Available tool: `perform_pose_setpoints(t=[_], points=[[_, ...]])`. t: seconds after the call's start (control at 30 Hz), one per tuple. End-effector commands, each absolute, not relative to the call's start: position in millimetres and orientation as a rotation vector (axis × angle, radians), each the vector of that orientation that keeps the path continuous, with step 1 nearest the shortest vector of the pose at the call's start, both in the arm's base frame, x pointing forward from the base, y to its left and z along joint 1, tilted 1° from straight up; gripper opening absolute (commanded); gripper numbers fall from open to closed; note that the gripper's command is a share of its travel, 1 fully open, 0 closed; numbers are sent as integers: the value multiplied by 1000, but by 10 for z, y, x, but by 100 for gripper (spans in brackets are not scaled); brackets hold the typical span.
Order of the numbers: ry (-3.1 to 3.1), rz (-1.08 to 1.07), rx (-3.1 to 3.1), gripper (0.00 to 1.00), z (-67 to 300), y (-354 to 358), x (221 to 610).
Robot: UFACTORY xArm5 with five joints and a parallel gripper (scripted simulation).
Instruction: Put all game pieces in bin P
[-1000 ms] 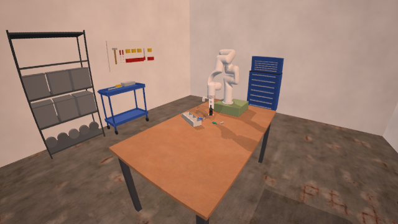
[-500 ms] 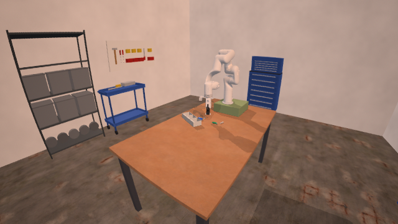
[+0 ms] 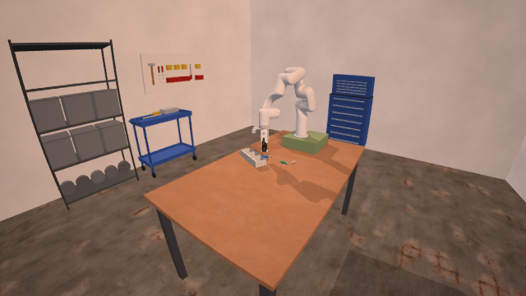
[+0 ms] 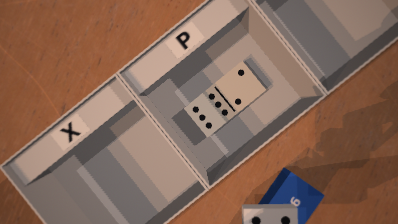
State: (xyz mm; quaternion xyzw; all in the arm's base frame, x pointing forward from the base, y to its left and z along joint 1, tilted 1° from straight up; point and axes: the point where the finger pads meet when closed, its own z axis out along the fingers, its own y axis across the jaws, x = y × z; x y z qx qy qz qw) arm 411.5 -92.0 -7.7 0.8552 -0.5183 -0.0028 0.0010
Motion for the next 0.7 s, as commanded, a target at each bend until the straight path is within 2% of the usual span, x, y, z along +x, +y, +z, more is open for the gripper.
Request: perform_pose_setpoints(t=[0.0, 0.37, 0.67], points=[[-1735, -7, 2615, 21, -74, -1022, 4214], [-2198, 3, 2246, 21, -68, -1542, 4622], [-2470, 7, 1945, 21, -68, -1559, 4637]])
